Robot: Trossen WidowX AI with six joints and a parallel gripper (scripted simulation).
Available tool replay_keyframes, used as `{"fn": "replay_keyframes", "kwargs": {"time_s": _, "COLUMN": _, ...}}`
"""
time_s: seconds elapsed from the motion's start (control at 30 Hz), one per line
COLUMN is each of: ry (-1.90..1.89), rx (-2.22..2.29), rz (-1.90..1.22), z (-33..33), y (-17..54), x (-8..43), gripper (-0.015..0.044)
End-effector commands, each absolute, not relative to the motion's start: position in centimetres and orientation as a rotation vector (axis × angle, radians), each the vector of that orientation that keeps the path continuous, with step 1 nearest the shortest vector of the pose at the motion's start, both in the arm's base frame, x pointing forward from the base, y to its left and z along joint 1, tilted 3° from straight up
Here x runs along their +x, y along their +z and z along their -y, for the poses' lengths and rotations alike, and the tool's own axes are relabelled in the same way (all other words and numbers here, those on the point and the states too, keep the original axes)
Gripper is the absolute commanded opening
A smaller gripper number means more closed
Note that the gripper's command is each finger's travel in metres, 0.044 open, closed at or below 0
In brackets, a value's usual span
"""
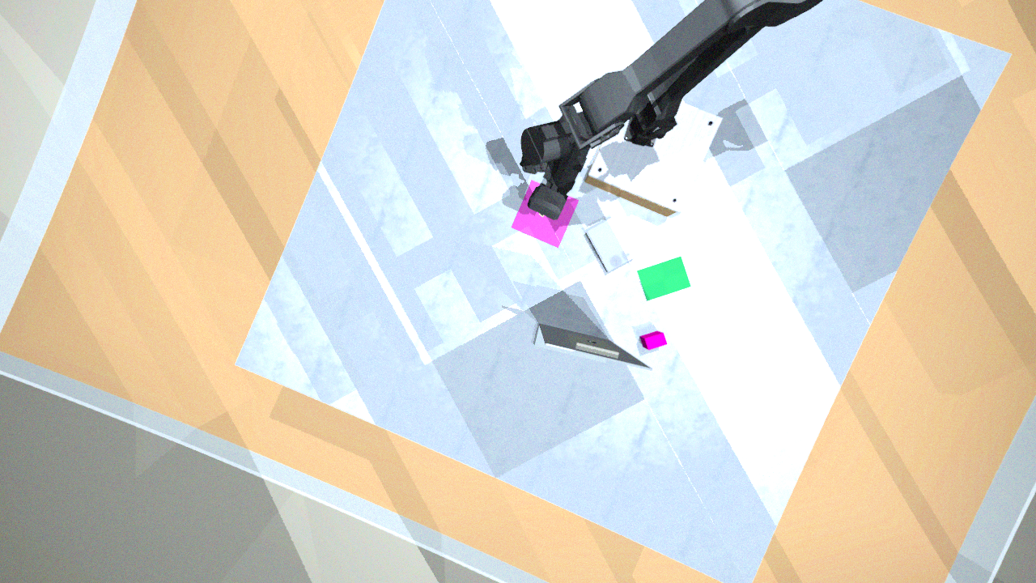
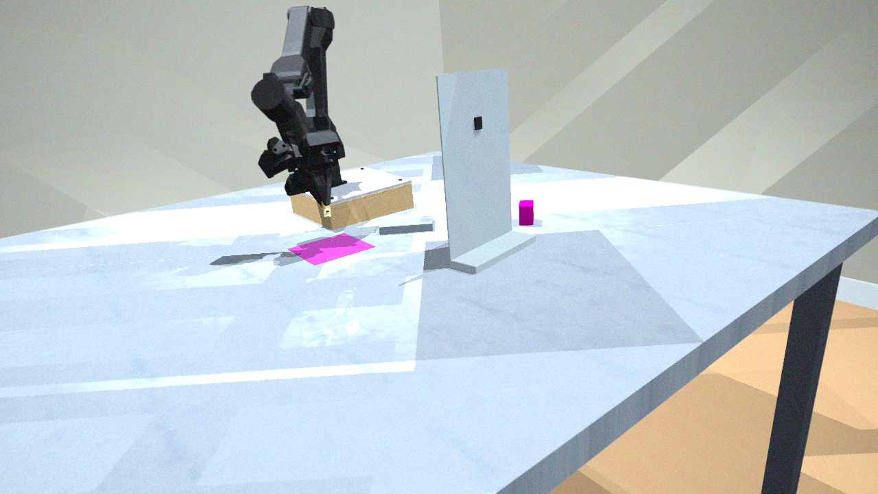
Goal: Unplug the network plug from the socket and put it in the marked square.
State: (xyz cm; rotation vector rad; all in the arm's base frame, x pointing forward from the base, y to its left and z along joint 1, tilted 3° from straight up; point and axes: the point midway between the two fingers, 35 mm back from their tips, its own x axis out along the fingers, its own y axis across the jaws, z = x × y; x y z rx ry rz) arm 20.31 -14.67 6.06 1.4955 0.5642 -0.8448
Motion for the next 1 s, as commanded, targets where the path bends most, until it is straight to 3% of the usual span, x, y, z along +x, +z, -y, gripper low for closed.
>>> {"fn": "replay_keyframes", "kwargs": {"time_s": 0.0, "ry": -0.856, "rx": 1.487, "rz": -0.570, "z": 14.9, "y": 5.7, "x": 20.2, "gripper": 0.0000}}
{"fn": "replay_keyframes", "kwargs": {"time_s": 0.97, "ry": -0.856, "rx": 1.486, "rz": -0.571, "z": 15.2, "y": 2.3, "x": 20.5, "gripper": 0.0000}}
